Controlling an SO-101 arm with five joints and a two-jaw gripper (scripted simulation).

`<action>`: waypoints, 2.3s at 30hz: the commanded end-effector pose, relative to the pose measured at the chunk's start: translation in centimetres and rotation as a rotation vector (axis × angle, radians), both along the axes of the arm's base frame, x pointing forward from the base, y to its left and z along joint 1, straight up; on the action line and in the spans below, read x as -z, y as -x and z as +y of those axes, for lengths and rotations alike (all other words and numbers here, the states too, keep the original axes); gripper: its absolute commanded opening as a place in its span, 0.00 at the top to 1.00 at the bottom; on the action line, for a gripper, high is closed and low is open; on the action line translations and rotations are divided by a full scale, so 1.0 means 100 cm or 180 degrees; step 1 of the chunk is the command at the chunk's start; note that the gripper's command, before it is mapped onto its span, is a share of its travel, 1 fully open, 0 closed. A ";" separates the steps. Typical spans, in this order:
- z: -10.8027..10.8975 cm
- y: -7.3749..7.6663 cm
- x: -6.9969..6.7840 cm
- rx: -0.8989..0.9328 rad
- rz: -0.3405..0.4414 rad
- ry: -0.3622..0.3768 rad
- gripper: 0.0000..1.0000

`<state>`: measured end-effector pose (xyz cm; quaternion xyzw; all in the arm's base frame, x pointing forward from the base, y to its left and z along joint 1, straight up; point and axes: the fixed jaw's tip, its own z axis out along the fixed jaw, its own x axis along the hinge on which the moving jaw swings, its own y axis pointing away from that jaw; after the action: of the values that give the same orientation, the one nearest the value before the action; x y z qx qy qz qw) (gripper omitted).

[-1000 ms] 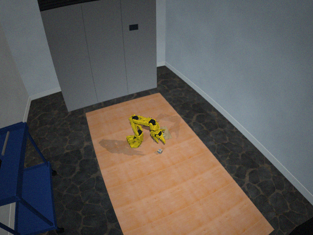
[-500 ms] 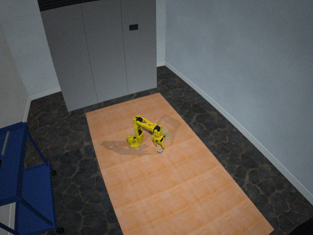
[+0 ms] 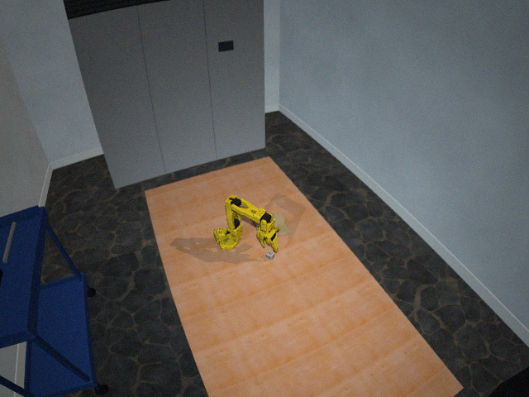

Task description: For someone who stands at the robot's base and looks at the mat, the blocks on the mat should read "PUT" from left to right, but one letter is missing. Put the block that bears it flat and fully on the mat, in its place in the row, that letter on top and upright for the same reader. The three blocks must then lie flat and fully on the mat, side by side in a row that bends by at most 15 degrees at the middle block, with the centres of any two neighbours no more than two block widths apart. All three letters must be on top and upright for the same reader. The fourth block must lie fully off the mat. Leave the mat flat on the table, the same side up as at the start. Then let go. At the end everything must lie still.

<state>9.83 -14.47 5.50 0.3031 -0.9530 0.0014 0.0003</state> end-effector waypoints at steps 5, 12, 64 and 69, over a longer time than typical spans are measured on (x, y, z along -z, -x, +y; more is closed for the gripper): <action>-0.004 -0.004 -0.006 0.0001 -0.0091 0.0124 0.68; -0.004 -0.005 -0.005 0.0005 -0.0081 0.0108 0.68; -0.005 -0.006 0.034 0.0005 -0.0081 0.0108 0.68; -0.005 -0.006 0.035 0.0005 -0.0081 0.0108 0.68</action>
<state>9.98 -14.49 1.53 0.3023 -0.9532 0.0001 0.0007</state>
